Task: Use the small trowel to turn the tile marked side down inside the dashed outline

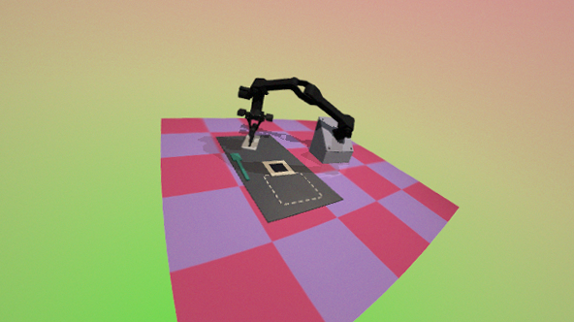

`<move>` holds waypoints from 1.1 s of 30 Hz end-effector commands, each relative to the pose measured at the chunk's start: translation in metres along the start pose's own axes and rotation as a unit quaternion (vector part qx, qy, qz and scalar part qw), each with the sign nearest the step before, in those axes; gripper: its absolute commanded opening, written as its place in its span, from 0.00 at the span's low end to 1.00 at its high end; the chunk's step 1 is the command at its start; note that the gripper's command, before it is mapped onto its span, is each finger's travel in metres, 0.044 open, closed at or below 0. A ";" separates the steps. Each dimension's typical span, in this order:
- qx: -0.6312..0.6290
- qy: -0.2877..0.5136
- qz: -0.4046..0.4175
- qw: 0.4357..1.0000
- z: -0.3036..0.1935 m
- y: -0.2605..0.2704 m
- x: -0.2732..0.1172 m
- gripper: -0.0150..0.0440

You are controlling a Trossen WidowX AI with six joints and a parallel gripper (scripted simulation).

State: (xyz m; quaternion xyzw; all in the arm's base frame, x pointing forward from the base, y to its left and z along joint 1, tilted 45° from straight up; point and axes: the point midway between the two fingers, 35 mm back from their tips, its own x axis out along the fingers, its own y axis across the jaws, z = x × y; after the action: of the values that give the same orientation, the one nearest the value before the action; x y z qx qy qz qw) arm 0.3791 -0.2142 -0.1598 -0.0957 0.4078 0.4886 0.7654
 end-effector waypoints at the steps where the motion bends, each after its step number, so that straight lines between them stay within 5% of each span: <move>1: -0.014 0.000 0.001 1.000 0.001 0.000 0.001 0.47; 7: -0.014 0.000 0.001 1.000 0.001 0.000 0.001 0.71; 25: -0.014 0.000 0.001 1.000 0.001 0.000 0.001 0.71; 33: -0.025 0.001 0.001 1.000 0.000 0.003 -0.044 0.71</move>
State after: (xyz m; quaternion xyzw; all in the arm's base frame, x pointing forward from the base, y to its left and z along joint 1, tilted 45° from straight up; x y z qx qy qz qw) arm 0.3730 -0.2317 -0.1379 -0.1099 0.3975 0.4988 0.7623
